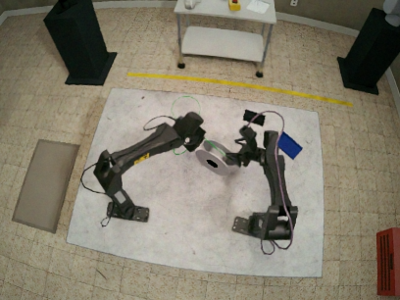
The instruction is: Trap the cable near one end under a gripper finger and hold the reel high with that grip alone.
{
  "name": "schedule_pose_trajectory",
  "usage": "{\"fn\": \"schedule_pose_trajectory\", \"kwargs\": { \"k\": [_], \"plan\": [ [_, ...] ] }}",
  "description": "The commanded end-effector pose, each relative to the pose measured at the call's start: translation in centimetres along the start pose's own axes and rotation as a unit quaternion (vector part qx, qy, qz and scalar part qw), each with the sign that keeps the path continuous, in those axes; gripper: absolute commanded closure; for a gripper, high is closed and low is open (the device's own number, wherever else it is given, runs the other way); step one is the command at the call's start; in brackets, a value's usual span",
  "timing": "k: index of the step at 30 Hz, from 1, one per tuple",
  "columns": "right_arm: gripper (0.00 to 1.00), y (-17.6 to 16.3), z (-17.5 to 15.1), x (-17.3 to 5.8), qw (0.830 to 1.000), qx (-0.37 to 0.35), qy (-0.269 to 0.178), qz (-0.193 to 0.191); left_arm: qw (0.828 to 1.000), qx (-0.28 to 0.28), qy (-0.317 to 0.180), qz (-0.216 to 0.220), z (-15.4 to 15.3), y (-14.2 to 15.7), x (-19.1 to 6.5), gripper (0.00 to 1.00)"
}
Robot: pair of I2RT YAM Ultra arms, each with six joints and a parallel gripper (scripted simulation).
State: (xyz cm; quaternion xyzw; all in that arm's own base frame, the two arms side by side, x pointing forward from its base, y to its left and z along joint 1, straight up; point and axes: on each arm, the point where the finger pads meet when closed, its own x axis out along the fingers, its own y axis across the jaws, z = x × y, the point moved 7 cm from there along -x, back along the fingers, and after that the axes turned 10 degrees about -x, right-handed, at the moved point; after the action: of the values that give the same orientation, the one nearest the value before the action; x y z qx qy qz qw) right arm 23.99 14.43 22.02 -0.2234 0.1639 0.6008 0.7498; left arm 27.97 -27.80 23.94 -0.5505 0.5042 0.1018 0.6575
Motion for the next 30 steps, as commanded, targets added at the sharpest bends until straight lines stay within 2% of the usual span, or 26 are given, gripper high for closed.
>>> {"fn": "schedule_pose_trajectory", "kwargs": {
  "k": [1, 7, 13, 30],
  "plan": [
    [0.25, -0.6, 1.4, -0.2, 1.000, -0.019, -0.018, -0.004, 1.000, 0.002, -0.007, -0.011, 0.2, -1.0, 0.0, 1.00],
    [0.25, 0.6, 0.1, 0.4, 1.000, -0.005, -0.011, 0.010, 1.000, 0.001, -0.008, -0.010, 0.4, -1.1, 0.1, 1.00],
    [0.25, 0.1, 1.2, -0.1, 1.000, -0.021, -0.020, -0.001, 1.000, 0.003, -0.006, -0.011, 0.2, -1.0, 0.0, 1.00],
    [0.25, 0.0, 1.0, -0.6, 1.000, -0.018, -0.016, -0.005, 1.000, 0.007, -0.002, -0.013, -0.4, -1.0, -0.6, 1.00]
  ]
}}
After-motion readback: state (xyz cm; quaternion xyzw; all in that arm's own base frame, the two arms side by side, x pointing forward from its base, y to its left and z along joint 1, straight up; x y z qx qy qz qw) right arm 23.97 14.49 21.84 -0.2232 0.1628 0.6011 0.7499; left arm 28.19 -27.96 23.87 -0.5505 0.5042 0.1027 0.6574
